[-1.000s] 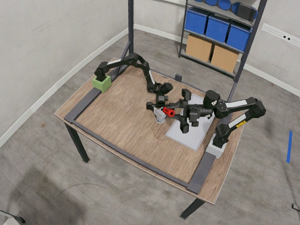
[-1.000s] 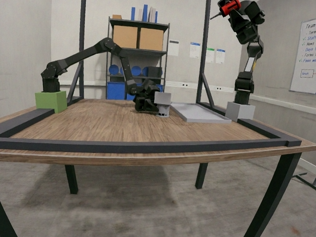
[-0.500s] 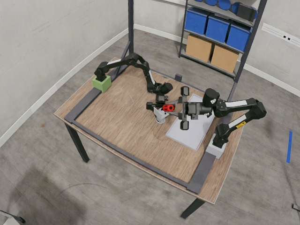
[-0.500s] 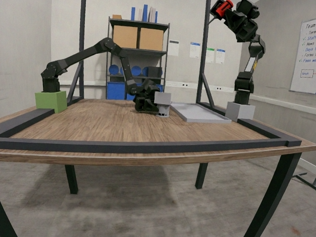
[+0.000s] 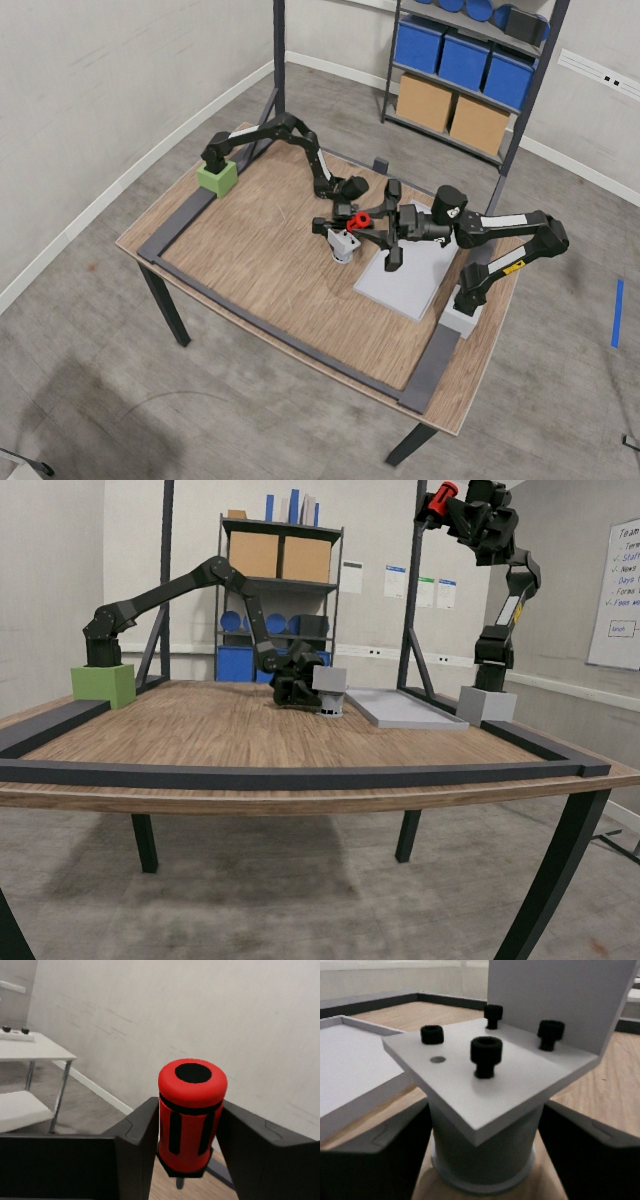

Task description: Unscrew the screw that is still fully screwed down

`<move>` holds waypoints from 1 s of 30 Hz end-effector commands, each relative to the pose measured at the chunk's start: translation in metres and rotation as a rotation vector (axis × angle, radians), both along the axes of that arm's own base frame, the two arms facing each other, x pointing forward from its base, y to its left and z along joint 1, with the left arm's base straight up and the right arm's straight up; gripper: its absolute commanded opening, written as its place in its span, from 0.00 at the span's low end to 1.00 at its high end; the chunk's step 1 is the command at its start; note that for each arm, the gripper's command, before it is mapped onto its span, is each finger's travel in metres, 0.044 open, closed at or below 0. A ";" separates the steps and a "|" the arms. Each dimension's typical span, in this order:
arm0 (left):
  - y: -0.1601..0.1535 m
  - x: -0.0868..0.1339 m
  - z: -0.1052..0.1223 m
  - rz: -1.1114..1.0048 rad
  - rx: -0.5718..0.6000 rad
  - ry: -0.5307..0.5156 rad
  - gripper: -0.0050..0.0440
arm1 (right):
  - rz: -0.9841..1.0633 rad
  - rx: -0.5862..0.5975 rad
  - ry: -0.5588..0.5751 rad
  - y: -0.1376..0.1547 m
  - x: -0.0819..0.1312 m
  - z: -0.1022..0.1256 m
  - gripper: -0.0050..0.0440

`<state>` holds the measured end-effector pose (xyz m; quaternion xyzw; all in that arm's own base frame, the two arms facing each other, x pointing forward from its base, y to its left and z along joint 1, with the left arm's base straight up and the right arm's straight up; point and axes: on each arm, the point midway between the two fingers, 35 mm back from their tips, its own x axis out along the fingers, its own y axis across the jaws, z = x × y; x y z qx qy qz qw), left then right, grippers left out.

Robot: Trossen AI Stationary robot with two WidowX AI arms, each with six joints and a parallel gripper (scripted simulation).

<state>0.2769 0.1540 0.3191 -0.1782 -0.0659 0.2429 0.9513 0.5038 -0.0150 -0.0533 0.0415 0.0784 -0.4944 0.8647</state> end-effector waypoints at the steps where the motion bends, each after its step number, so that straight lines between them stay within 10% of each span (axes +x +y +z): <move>1: -0.004 -0.003 0.016 -0.004 0.053 -0.019 0.38 | -0.006 0.007 -0.035 -0.001 0.007 0.014 0.60; 30: -0.038 0.013 0.015 -0.083 0.618 0.251 0.38 | -0.006 0.007 -0.035 -0.001 0.007 0.014 0.60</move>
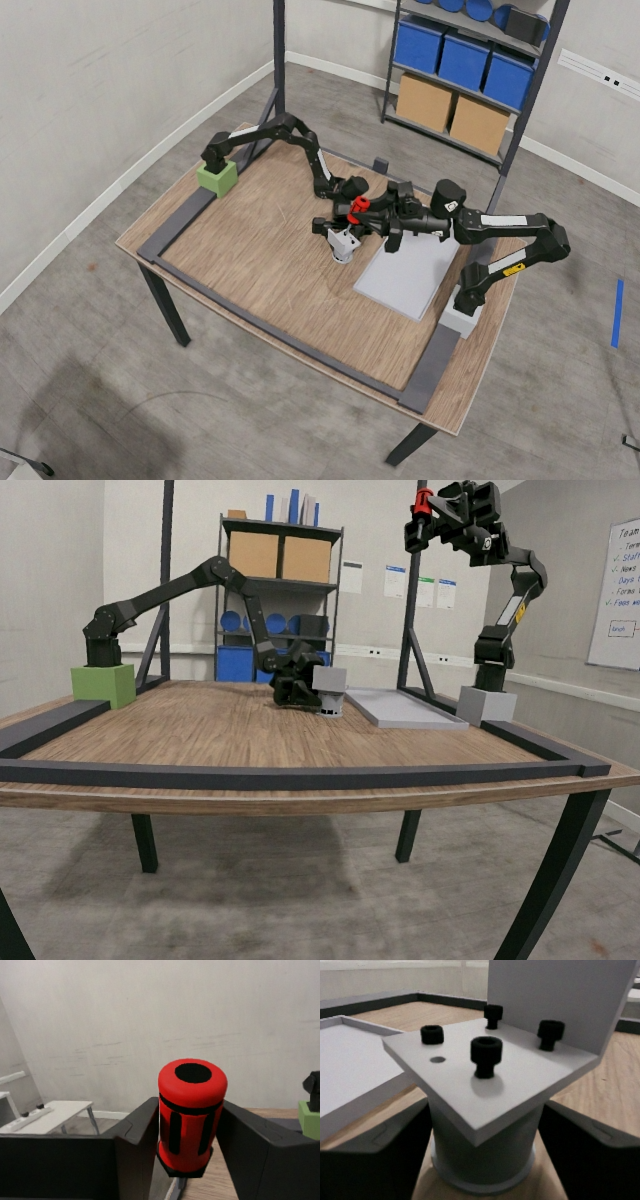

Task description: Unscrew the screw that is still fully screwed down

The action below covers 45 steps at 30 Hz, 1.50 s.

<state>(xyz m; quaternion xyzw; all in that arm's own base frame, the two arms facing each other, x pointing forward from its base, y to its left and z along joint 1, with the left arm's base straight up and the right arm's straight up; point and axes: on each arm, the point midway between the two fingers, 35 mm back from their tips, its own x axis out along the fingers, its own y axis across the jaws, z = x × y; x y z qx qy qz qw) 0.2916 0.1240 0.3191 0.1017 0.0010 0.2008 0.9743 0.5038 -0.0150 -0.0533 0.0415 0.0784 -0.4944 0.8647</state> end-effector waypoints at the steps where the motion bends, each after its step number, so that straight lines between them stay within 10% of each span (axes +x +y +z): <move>1: -0.009 -0.001 0.016 -0.021 0.121 0.005 0.38 | -0.006 0.007 -0.035 -0.001 0.007 0.014 0.60; 18: -0.028 0.006 0.016 -0.063 0.429 0.116 0.38 | -0.006 0.007 -0.035 -0.001 0.007 0.014 0.60; 45: -0.059 0.062 -0.052 -0.427 0.354 0.232 0.38 | -0.006 0.007 -0.035 -0.001 0.007 0.014 0.60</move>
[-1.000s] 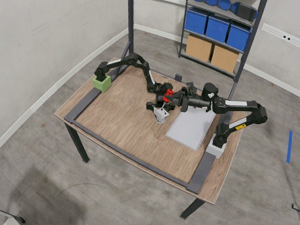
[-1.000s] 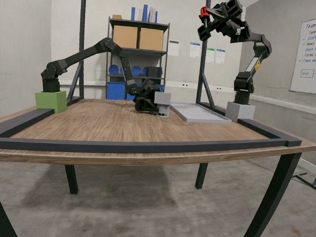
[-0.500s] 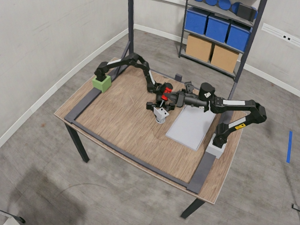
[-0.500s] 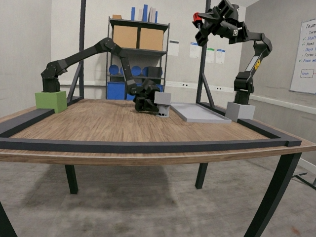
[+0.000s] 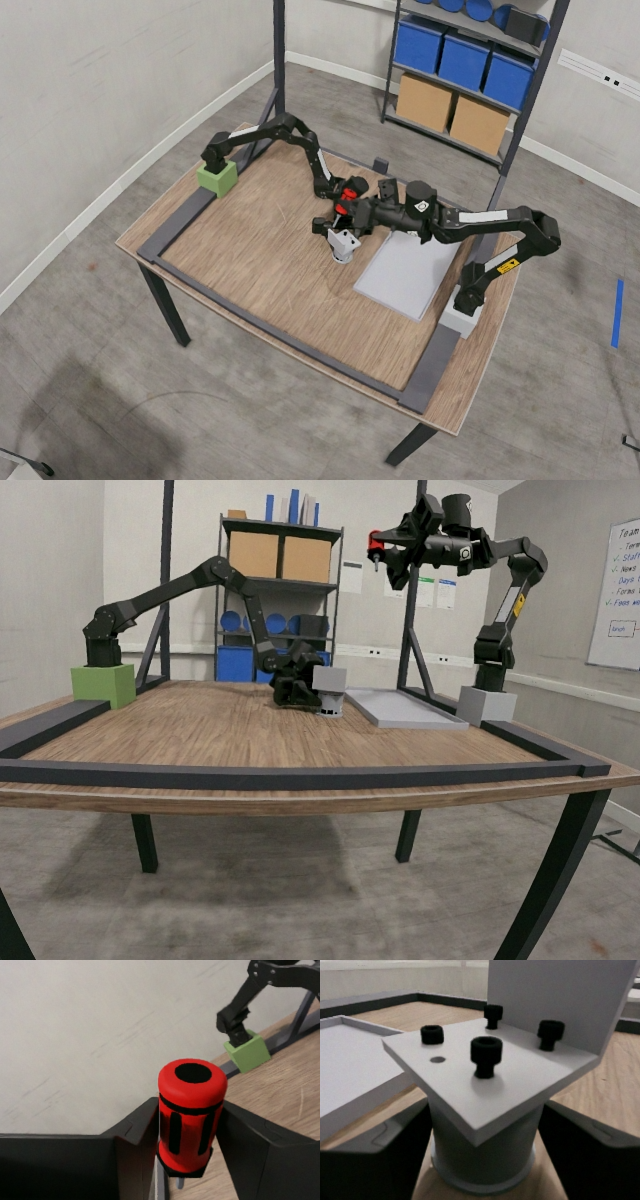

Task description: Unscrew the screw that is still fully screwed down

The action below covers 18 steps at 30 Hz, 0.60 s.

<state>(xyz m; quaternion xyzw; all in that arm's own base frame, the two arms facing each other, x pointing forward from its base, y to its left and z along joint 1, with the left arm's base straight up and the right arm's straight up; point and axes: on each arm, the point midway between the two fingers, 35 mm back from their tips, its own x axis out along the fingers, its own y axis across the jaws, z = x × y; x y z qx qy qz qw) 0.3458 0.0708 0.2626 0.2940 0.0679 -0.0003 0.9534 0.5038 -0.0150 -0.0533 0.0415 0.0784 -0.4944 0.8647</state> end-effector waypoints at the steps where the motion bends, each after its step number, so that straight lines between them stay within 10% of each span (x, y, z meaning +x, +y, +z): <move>1: -0.008 0.010 0.001 -0.072 -0.019 0.001 0.38 | -0.006 0.007 -0.035 -0.001 0.007 0.014 0.60; 18: -0.033 0.030 -0.050 -0.294 -0.115 0.123 0.38 | -0.006 0.007 -0.035 -0.001 0.007 0.014 0.60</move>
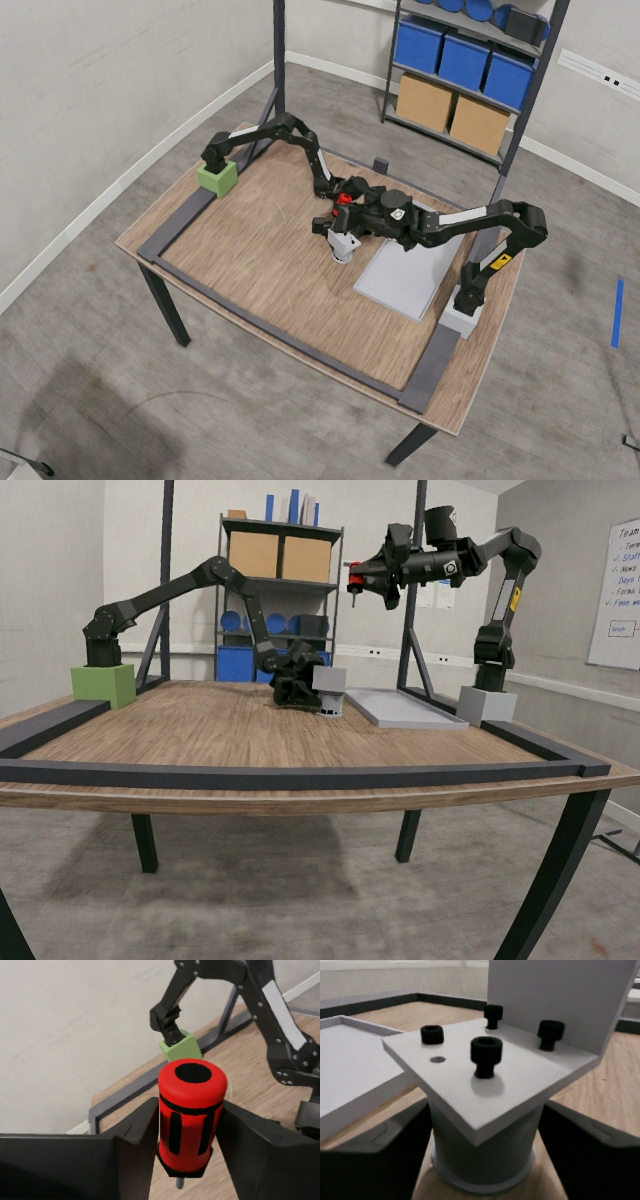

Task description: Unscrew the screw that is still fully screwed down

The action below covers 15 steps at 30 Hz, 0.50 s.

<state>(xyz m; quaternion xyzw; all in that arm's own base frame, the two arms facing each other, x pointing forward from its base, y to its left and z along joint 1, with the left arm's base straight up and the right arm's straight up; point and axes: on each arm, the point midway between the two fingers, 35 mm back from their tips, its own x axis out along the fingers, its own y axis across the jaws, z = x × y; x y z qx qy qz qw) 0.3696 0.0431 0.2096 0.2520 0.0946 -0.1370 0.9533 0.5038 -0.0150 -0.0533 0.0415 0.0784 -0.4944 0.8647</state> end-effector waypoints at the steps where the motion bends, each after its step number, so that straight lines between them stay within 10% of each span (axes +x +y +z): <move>1: -0.008 0.008 -0.001 -0.071 -0.029 0.000 0.38 | -0.006 0.007 -0.035 -0.001 0.007 0.014 0.60; 15: -0.027 0.013 -0.037 -0.231 -0.122 0.084 0.38 | -0.006 0.007 -0.035 -0.001 0.007 0.014 0.60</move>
